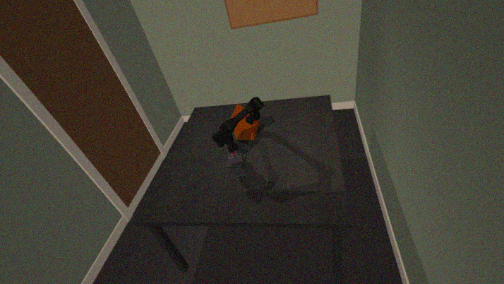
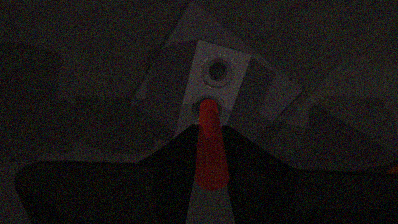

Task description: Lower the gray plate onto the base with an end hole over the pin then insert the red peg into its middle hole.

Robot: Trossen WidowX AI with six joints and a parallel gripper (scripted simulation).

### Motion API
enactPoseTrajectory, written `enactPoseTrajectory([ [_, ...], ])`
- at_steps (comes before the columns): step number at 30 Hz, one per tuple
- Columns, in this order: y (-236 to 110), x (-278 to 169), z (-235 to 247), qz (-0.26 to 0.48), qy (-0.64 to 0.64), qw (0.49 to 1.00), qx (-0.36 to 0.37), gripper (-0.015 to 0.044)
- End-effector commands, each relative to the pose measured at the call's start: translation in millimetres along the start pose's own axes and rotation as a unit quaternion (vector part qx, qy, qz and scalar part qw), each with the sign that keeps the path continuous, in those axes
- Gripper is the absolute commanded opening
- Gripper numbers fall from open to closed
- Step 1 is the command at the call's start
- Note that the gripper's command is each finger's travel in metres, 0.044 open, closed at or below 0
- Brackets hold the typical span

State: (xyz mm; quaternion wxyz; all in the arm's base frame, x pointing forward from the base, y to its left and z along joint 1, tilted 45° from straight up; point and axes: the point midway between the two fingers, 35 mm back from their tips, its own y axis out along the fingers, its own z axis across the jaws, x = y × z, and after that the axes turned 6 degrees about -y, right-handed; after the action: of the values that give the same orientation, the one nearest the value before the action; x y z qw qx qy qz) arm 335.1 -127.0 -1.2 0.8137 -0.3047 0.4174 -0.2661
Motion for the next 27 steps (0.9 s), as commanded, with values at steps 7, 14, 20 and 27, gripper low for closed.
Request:
enactPoseTrajectory([
  [7,1.7,-1.4,1.4,0.0,0.0,1.0,0.0,0.0],
  [14,2.5,-1.5,3.0,0.0,0.0,1.0,0.0,0.0],
  [20,3.2,-0.9,3.6,0.0,0.0,1.0,0.0,0.0],
  [27,2.2,-0.6,2.3,0.0,-0.001,1.0,-0.001,0.0],
])
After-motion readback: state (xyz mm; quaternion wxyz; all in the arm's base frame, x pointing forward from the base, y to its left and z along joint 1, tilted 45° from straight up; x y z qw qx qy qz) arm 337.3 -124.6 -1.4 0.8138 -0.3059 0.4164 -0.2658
